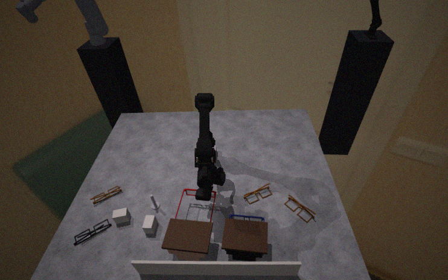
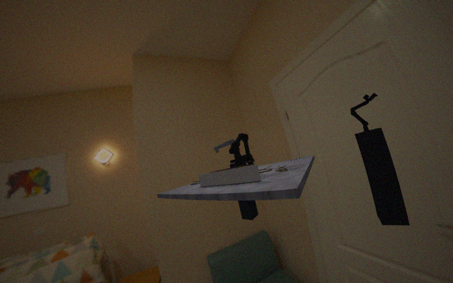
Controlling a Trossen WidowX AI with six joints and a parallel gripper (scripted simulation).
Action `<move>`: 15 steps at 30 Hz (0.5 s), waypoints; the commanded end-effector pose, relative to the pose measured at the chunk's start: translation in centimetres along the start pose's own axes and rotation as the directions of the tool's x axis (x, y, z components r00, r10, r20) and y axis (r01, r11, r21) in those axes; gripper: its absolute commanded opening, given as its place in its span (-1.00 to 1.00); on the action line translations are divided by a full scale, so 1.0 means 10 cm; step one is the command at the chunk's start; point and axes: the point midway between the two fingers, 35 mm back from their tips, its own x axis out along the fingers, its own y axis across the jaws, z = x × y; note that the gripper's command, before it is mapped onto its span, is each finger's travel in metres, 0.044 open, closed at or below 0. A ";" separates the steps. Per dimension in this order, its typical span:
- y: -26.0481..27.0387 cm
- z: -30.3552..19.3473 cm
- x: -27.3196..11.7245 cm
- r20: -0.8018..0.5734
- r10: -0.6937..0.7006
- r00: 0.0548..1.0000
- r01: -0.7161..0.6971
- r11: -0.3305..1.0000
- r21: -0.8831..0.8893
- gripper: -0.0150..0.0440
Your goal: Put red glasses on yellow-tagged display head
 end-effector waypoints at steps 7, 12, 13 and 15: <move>-0.15 0.00 0.00 -0.002 -0.001 1.000 0.001 1.000 -0.004 -0.49; -0.23 0.00 0.01 -0.003 0.001 1.000 -0.001 1.000 -0.004 -0.49; -0.24 0.00 0.01 -0.003 0.001 1.000 -0.001 1.000 -0.004 -0.49; -0.27 0.00 0.01 -0.003 0.001 1.000 -0.001 1.000 -0.004 -0.49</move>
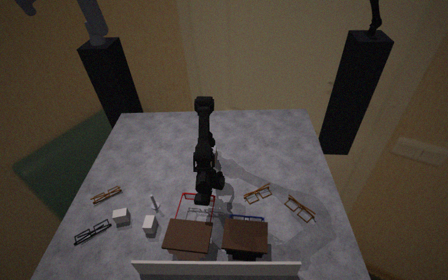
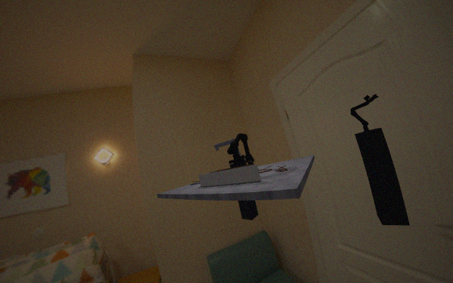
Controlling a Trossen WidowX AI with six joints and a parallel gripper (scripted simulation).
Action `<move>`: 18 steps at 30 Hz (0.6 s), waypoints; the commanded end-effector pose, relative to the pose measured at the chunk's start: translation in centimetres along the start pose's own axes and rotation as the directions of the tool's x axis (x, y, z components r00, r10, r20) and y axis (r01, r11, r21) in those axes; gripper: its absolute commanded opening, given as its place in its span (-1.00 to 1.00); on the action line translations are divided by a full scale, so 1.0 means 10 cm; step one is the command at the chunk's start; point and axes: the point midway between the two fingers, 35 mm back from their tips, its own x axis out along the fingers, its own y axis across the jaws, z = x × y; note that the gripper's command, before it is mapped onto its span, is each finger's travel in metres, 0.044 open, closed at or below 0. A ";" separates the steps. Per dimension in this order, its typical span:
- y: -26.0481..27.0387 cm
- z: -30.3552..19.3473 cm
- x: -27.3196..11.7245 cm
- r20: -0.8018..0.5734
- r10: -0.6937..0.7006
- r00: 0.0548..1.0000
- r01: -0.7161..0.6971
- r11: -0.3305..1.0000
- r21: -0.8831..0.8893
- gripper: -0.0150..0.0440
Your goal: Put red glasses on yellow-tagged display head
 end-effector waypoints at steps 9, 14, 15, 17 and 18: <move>-0.18 0.00 0.00 0.000 -0.003 1.000 0.003 1.000 -0.004 -0.49; -0.26 0.00 0.01 0.000 -0.004 1.000 0.004 1.000 -0.004 -0.49; -0.27 0.00 0.01 0.000 -0.004 1.000 0.004 1.000 -0.004 -0.49; -0.30 0.00 0.01 0.000 -0.005 1.000 0.005 1.000 -0.004 -0.49; -0.32 0.00 0.01 0.000 -0.005 1.000 0.005 1.000 -0.004 -0.49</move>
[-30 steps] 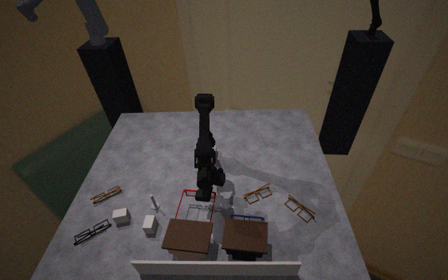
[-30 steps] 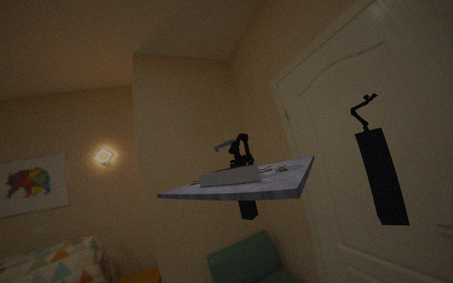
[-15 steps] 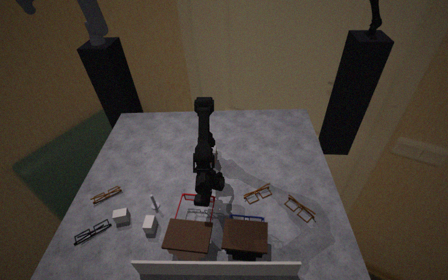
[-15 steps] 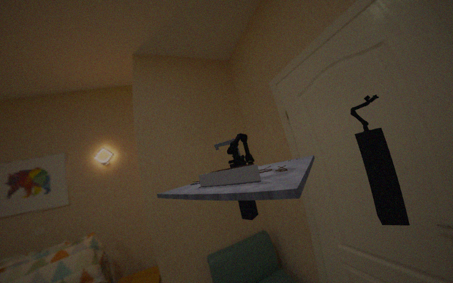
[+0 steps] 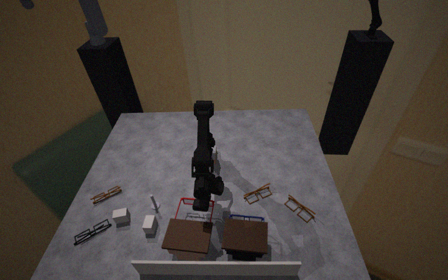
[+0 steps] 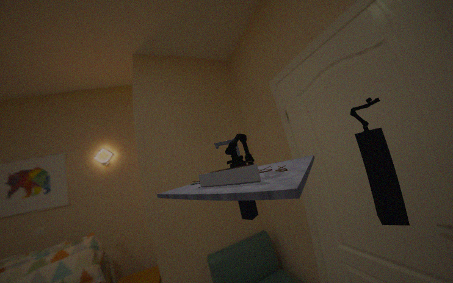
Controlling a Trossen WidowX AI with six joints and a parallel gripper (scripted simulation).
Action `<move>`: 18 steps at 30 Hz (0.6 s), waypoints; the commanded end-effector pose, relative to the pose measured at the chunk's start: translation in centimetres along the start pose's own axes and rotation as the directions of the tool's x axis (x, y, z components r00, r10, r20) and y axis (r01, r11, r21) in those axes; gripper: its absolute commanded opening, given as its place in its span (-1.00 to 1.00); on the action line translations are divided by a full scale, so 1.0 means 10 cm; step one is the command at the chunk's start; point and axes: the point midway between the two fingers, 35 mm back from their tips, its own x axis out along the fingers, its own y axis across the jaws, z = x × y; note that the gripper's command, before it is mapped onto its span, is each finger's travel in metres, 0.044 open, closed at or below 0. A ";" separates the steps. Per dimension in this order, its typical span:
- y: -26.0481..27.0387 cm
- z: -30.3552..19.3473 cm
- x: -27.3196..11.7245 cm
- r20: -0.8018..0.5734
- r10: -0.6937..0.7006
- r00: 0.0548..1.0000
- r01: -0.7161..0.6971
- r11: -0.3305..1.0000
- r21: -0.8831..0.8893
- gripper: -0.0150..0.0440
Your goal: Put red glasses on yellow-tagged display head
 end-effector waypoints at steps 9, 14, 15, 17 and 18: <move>-0.18 0.00 0.00 0.001 -0.004 1.000 0.004 1.000 -0.004 -0.49; -0.26 0.00 0.00 0.001 -0.005 1.000 0.005 1.000 -0.004 -0.49; -0.28 0.00 0.00 0.001 -0.005 1.000 0.005 1.000 -0.004 -0.49; -0.31 0.00 0.00 0.001 -0.005 1.000 0.005 1.000 -0.004 -0.49; -0.32 0.00 0.00 0.001 -0.005 1.000 0.005 1.000 -0.004 -0.49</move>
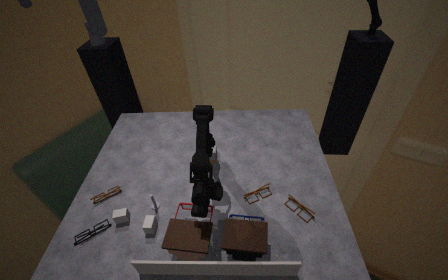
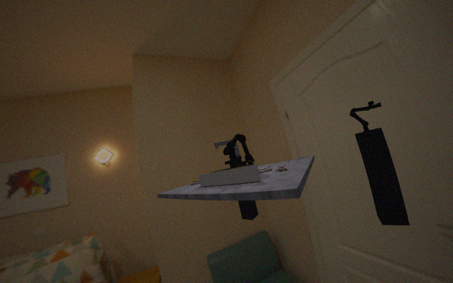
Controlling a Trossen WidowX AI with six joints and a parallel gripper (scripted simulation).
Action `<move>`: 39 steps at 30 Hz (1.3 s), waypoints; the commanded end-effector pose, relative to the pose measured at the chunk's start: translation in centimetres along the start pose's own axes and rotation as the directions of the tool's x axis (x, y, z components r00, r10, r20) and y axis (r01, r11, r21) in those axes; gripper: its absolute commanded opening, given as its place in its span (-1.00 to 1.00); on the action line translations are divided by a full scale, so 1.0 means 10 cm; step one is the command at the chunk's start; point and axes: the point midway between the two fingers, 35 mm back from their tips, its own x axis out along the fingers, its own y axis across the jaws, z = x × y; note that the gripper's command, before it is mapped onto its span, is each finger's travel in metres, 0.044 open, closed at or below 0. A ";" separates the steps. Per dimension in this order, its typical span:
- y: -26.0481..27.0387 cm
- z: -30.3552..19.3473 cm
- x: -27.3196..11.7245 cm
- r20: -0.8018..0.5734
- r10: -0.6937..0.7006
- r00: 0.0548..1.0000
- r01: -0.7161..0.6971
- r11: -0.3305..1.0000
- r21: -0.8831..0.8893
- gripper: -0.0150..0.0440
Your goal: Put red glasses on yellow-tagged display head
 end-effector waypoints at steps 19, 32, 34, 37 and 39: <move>-0.34 0.00 0.02 0.002 -0.005 1.000 0.005 1.000 -0.004 -0.49; -0.49 0.01 0.03 0.003 -0.007 1.000 0.007 1.000 -0.004 -0.49; -0.50 0.01 0.03 0.003 -0.007 1.000 0.007 1.000 -0.004 -0.49; -0.50 0.01 0.03 0.003 -0.007 1.000 0.007 1.000 -0.004 -0.49; -0.50 0.01 0.03 0.003 -0.007 1.000 0.007 1.000 -0.004 -0.49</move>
